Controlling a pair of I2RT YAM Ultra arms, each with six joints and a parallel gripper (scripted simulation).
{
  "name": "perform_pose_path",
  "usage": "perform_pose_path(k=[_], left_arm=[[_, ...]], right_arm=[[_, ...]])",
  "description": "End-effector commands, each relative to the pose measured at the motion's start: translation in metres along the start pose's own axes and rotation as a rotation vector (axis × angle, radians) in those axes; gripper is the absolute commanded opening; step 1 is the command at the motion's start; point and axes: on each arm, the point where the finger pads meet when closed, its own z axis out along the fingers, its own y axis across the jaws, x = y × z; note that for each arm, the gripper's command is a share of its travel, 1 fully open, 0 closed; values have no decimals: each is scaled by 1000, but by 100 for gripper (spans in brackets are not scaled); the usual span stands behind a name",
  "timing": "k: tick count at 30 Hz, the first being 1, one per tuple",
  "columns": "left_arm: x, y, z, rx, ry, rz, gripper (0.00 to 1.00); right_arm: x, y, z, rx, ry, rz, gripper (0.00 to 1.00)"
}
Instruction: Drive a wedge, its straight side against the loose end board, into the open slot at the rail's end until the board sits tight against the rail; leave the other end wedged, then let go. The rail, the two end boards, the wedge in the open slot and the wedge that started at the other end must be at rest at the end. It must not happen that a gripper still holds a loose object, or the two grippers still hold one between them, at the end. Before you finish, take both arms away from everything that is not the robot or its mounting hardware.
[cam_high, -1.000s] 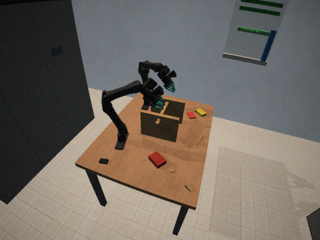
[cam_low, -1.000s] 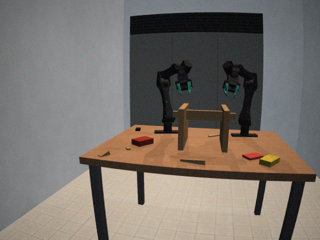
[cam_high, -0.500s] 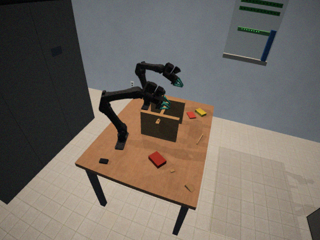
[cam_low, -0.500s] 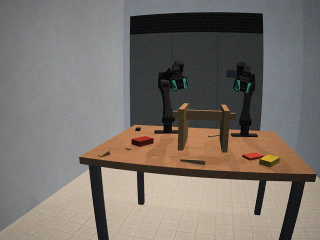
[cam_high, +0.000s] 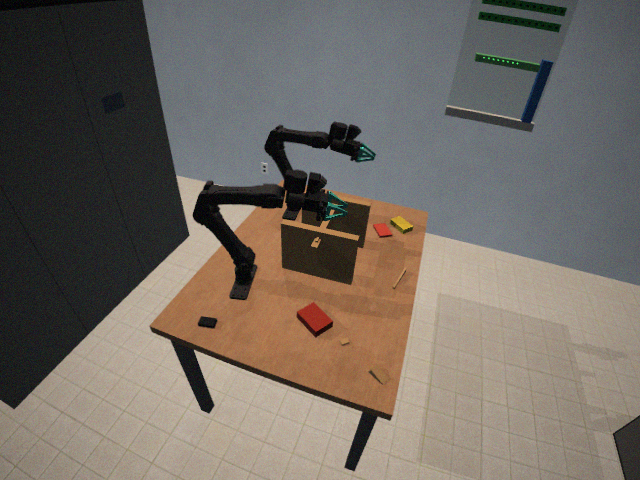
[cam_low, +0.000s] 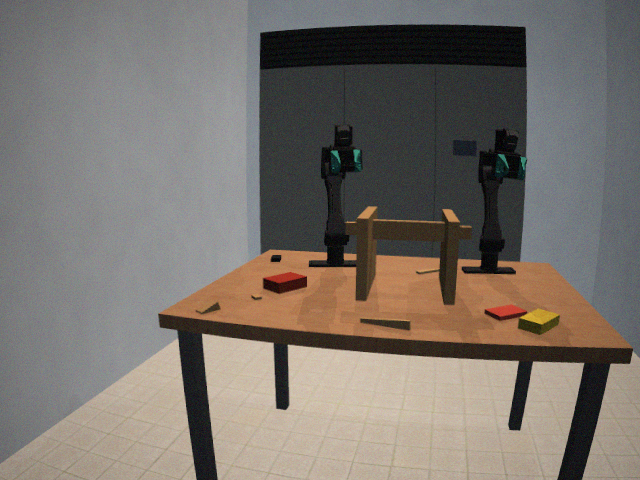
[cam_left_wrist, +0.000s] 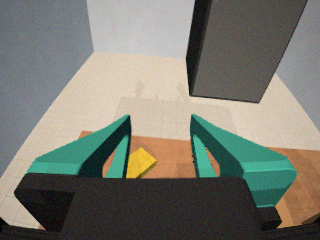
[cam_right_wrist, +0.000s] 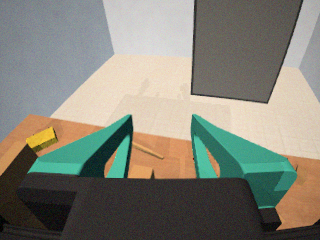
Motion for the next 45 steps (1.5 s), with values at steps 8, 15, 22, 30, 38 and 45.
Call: perform_pose_path(k=[8, 15, 22, 30, 38, 45], left_arm=[[-54, 33, -18, -38, -245, 90, 46], [-52, 30, -14, -42, -225, 60, 37], [-54, 31, -13, -54, -224, 69, 37], [-51, 24, -11, -33, -214, 73, 37], [-48, -14, -11, 64, -210, 69, 37], [-43, -66, -17, 202, -204, 74, 37]], right_arm=[[-45, -17, -13, 4, -215, -80, 45], [-42, -16, -8, 13, -192, -53, 45], [-50, -14, -12, 16, -204, -63, 45], [-45, -18, -11, 27, -183, -65, 45], [-47, -17, -11, 25, -193, -64, 45], [-47, -17, -11, 25, -193, -64, 45]])
